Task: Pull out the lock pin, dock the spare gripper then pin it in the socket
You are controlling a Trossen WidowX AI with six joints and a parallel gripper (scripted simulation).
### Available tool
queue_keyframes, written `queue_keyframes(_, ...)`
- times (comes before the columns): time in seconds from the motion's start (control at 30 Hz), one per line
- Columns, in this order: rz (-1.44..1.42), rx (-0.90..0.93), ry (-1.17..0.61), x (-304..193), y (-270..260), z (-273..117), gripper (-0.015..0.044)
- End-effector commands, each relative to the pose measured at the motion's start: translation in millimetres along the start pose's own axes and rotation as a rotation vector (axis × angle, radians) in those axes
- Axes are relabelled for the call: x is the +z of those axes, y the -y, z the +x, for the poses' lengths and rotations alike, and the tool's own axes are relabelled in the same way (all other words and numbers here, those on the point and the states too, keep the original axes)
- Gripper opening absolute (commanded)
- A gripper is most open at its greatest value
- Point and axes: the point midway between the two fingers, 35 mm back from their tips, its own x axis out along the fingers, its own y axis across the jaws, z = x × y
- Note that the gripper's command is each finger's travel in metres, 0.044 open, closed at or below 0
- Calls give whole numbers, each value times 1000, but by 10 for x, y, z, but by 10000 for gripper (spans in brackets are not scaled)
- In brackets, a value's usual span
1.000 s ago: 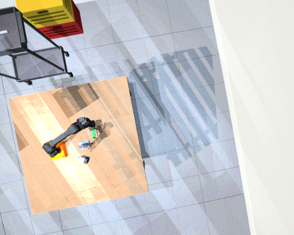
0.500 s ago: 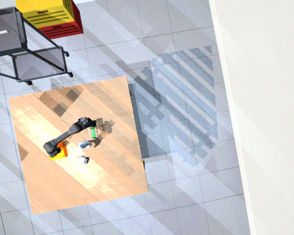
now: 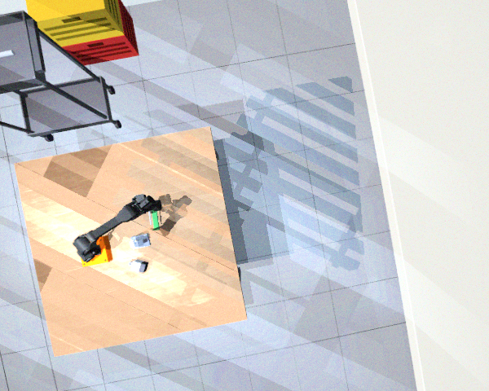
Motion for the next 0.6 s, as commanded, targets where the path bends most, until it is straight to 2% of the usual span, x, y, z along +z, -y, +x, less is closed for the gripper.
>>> queue_keyframes(0.0,0,-1,0,-8,6,56,0)
queue_keyframes(0.57,0,2,-1,-41,15,262,0)
